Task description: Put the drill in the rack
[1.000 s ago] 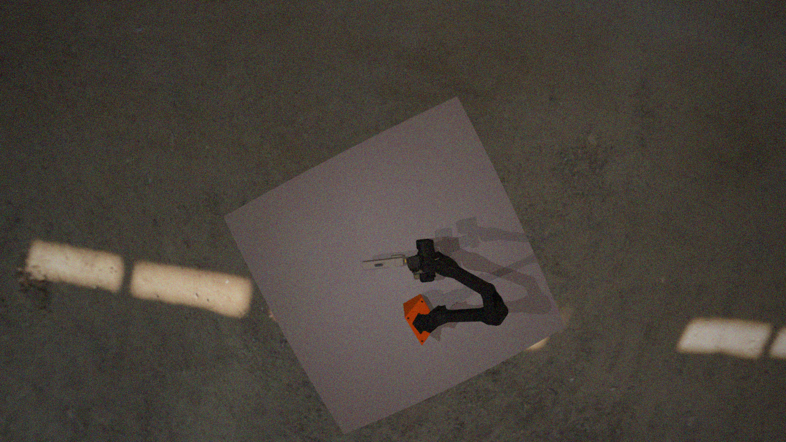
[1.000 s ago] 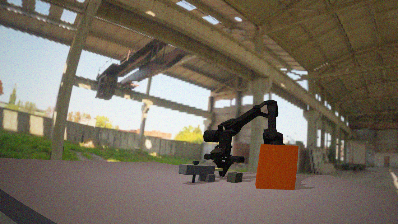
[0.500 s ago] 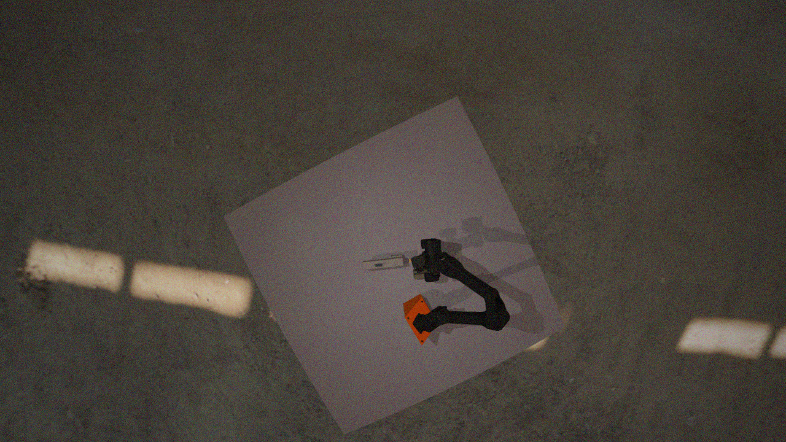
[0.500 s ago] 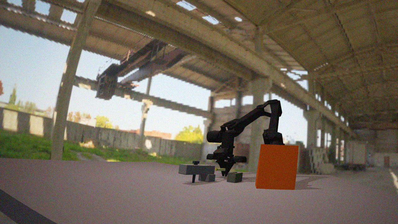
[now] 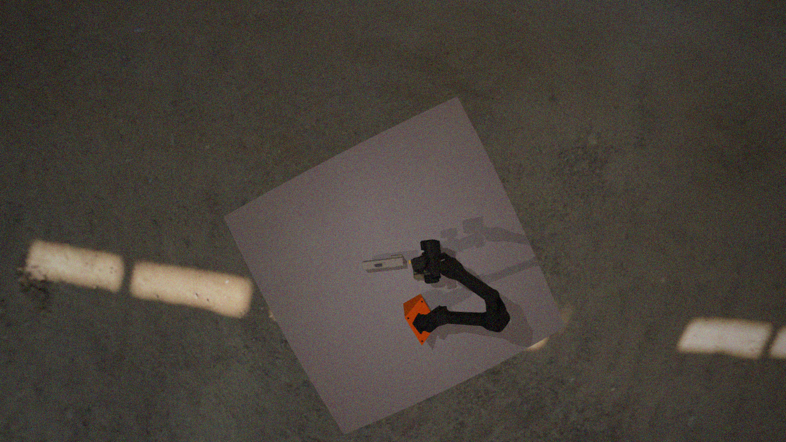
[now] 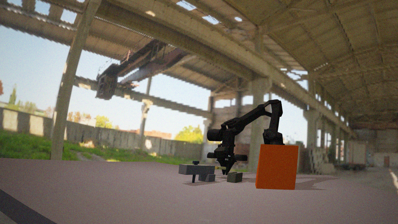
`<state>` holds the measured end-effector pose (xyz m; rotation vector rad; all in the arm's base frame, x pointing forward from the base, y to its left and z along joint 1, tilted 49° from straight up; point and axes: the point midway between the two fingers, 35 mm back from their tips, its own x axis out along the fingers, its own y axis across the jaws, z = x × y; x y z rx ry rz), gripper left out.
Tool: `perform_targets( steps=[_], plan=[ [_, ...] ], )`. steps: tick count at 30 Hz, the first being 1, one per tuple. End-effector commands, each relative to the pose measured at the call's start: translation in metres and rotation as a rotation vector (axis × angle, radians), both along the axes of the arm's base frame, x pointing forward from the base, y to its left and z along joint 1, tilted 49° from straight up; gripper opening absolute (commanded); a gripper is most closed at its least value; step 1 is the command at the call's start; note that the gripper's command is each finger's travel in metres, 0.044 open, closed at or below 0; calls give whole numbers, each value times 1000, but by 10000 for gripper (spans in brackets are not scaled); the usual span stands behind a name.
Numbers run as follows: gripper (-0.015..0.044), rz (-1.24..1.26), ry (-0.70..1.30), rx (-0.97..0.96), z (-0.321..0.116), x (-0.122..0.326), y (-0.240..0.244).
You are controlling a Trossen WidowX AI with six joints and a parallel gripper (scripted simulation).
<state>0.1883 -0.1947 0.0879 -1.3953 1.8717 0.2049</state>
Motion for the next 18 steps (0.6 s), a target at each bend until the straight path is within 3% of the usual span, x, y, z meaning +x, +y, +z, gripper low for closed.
perform_targets(
  steps=[1, 18],
  plan=[
    [0, -1, -7, -4, 2, 1, 2],
    [0, -1, -7, -4, 5, 0, 12]
  ],
)
